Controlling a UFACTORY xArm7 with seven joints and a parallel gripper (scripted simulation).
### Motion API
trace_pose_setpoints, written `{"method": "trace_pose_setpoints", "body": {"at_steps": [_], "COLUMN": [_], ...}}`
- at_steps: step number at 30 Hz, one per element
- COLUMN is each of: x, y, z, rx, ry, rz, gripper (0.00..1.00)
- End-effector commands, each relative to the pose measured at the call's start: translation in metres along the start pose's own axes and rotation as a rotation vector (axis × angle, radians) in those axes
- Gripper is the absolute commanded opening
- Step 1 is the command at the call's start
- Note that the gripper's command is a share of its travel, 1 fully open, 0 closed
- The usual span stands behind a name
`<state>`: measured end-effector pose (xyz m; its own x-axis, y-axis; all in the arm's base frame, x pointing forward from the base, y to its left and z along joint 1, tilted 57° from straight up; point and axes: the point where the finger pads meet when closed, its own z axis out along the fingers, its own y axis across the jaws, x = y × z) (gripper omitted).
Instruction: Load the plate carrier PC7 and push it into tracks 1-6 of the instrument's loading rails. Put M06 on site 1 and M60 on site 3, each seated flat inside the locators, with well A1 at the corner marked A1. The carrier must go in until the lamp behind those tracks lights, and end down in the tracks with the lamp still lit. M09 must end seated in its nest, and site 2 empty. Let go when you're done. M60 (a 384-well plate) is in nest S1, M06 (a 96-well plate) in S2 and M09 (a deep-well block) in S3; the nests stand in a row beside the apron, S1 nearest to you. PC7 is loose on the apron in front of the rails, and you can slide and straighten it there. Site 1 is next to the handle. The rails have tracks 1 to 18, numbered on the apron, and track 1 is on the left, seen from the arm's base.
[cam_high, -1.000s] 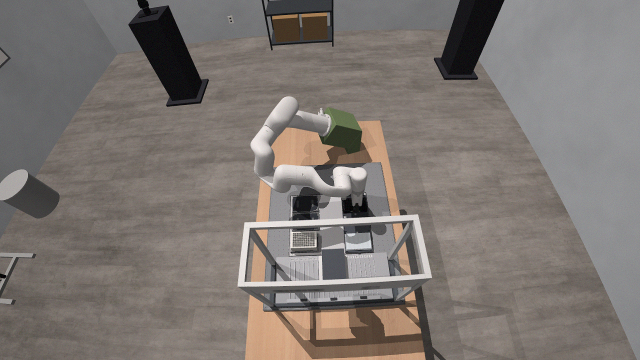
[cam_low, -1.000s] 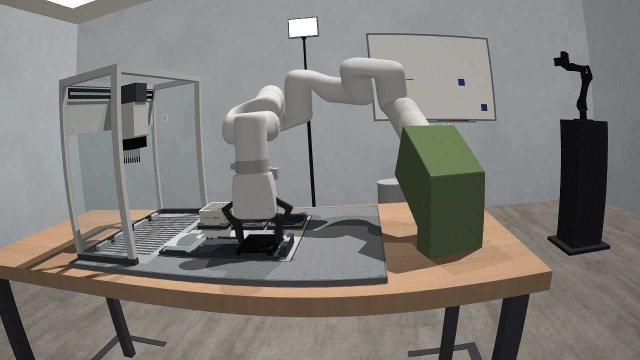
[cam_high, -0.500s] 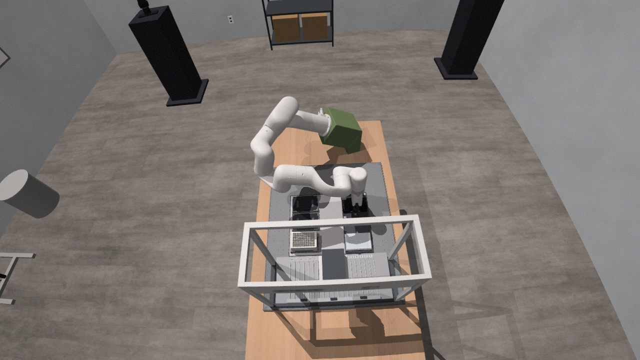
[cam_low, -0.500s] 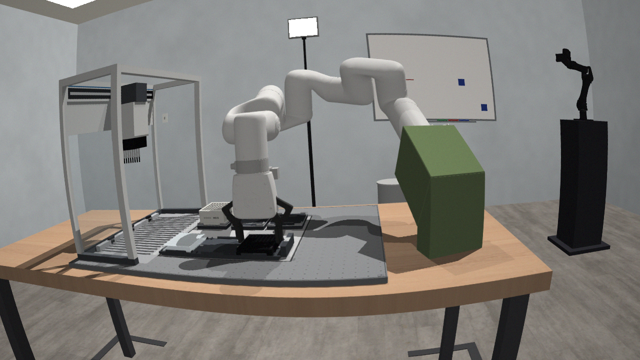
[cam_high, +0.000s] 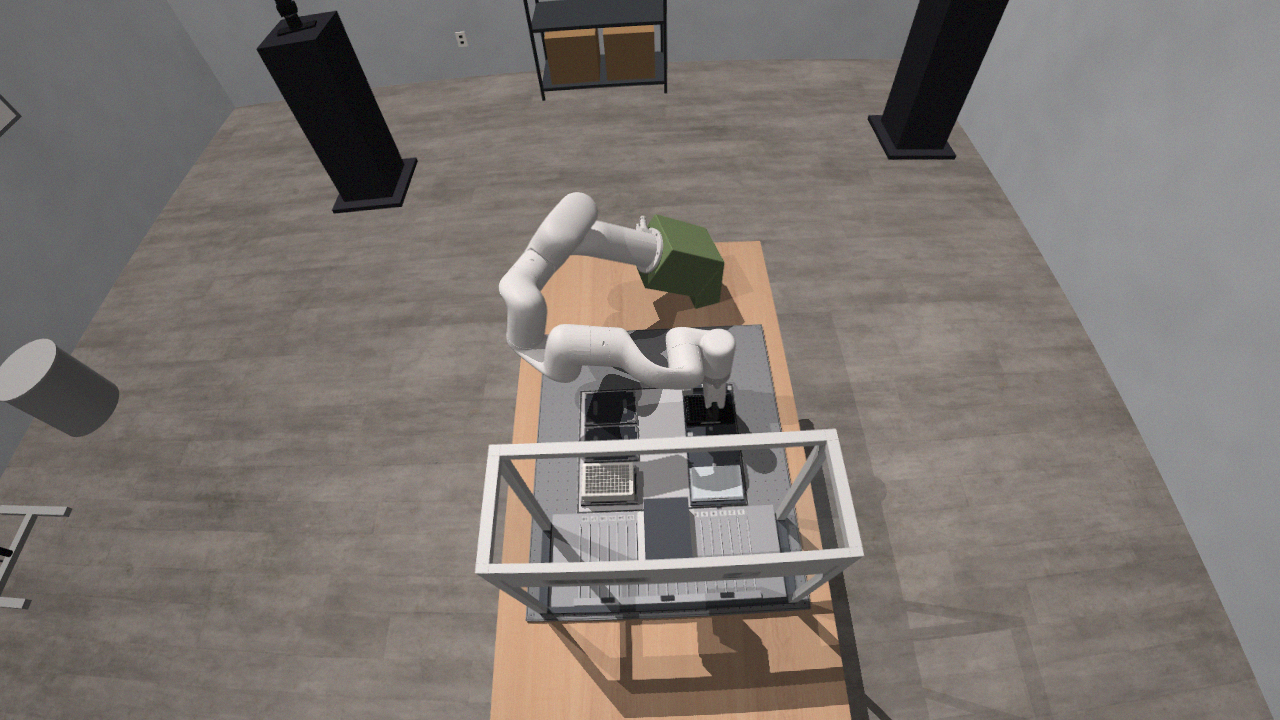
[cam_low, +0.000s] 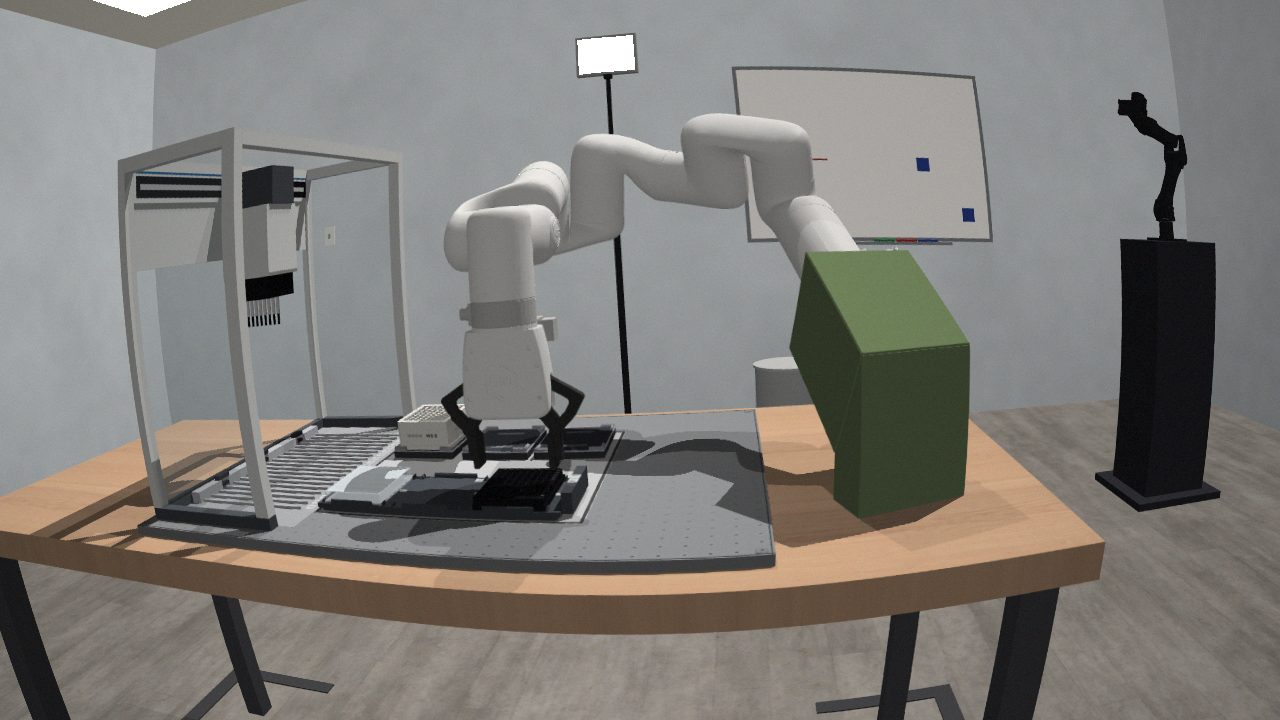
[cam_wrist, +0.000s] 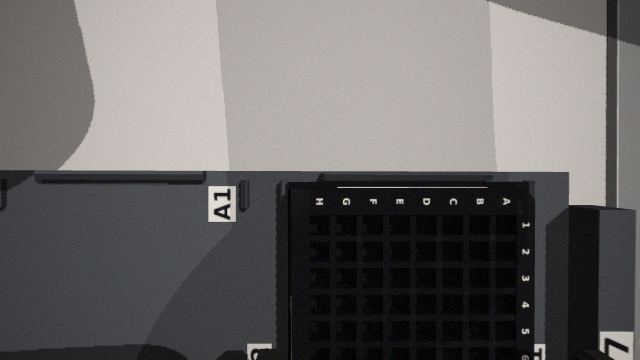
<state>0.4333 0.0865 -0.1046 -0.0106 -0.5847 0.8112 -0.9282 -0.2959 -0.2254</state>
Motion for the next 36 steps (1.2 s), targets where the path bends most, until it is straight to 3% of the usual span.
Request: {"method": "trace_pose_setpoints", "body": {"at_steps": [1,36], "x": [-0.002,-0.001], "y": [-0.001,-0.001], "z": [-0.01,-0.061], "rx": [0.004,0.004], "ry": [-0.005,-0.005], "rz": [0.0,0.0], "gripper": [1.0,1.0]}}
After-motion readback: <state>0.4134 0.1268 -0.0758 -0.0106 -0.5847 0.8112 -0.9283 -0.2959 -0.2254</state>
